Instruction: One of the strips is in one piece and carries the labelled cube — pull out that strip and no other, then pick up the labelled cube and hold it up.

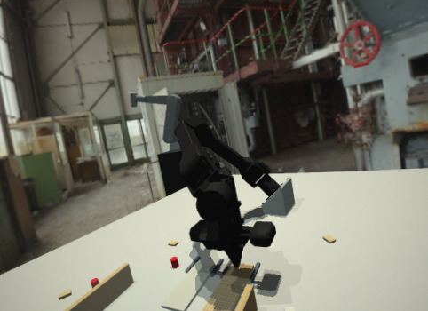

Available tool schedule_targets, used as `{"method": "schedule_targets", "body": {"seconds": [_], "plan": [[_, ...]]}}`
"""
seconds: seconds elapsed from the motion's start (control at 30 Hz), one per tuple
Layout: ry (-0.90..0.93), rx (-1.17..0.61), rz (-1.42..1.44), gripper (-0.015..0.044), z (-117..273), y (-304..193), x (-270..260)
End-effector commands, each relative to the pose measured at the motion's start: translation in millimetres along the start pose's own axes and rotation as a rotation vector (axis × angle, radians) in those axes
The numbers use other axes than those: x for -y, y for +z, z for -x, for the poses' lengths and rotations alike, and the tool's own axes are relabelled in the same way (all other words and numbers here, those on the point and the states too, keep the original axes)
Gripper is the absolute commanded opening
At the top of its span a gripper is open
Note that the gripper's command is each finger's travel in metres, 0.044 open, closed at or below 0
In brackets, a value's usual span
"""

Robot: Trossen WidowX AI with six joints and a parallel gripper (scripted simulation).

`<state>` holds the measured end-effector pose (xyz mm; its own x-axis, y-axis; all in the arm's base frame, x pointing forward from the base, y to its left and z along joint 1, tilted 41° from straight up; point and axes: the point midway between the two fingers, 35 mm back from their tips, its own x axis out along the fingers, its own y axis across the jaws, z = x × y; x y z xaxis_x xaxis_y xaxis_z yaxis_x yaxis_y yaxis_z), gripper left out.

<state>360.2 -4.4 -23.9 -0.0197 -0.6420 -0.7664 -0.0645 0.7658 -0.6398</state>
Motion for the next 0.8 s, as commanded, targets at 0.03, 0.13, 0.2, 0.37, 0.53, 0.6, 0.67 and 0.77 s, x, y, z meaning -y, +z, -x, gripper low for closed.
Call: {"method": "schedule_targets", "body": {"seconds": [0.03,0.13,0.2,0.37,0.53,0.6,0.67,0.77], "plan": [[-0.009,-0.009,0.009,0.0,-12.1,-2.0,0.2],[-0.009,-0.009,0.009,0.0,-14.4,-2.0,0.3],[-0.009,-0.009,0.009,0.0,-14.4,-2.0,0.3],[-0.009,-0.009,0.009,0.0,-14.4,-2.0,0.3],[-0.009,-0.009,0.009,0.0,-14.4,-2.0,0.3],[-0.009,-0.009,0.009,0.0,-14.4,-2.0,0.3],[-0.009,-0.009,0.009,0.0,-14.4,-2.0,0.3],[-0.009,-0.009,0.009,0.0,-14.7,-1.9,0.4]]}}
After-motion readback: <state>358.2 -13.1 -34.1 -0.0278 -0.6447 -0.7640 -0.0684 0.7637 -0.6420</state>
